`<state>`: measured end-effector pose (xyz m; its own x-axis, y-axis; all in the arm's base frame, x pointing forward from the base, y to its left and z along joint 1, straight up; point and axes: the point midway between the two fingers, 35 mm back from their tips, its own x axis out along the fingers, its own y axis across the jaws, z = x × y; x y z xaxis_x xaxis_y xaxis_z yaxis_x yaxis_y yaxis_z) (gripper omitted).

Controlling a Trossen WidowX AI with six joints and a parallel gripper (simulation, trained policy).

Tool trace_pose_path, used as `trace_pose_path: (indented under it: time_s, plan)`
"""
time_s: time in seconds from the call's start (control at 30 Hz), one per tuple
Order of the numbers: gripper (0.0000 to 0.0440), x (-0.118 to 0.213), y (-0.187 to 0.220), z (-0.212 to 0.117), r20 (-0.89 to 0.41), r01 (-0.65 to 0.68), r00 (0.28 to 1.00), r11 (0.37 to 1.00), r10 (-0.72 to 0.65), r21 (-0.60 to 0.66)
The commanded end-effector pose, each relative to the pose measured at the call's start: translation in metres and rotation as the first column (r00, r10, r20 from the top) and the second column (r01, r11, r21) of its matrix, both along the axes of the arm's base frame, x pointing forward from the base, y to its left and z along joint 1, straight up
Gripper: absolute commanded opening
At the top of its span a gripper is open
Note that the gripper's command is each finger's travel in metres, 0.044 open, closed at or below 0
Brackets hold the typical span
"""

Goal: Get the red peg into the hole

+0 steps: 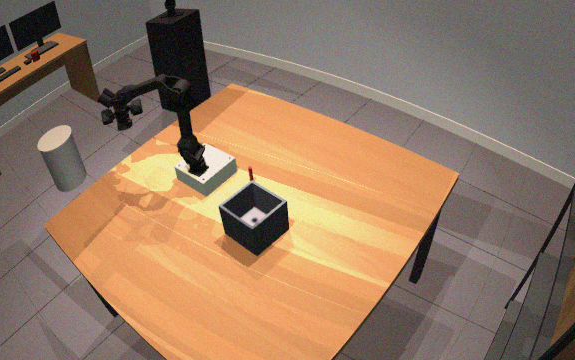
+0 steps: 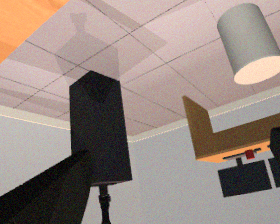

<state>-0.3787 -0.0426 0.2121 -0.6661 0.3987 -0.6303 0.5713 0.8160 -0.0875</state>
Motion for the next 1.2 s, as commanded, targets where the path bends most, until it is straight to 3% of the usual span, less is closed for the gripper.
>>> trace_pose_path:
  time_s: [0.0,0.2,0.63,0.9,1.17]
  plan:
    - [0.042,0.0,-0.003,0.001,-0.001,-0.005,1.0,1.0,0.005,0.007]
    - [0.044,0.001,-0.044,0.01,-0.035,-0.072,0.997,0.997,0.071,-0.029]
    - [0.044,0.026,-0.165,0.068,-0.265,-0.246,0.95,0.92,0.167,-0.304]
    - [0.044,0.065,-0.23,0.112,-0.374,-0.372,0.906,0.792,0.197,-0.485]
    - [0.044,0.118,-0.28,0.156,-0.442,-0.47,0.873,0.6,0.207,-0.648]
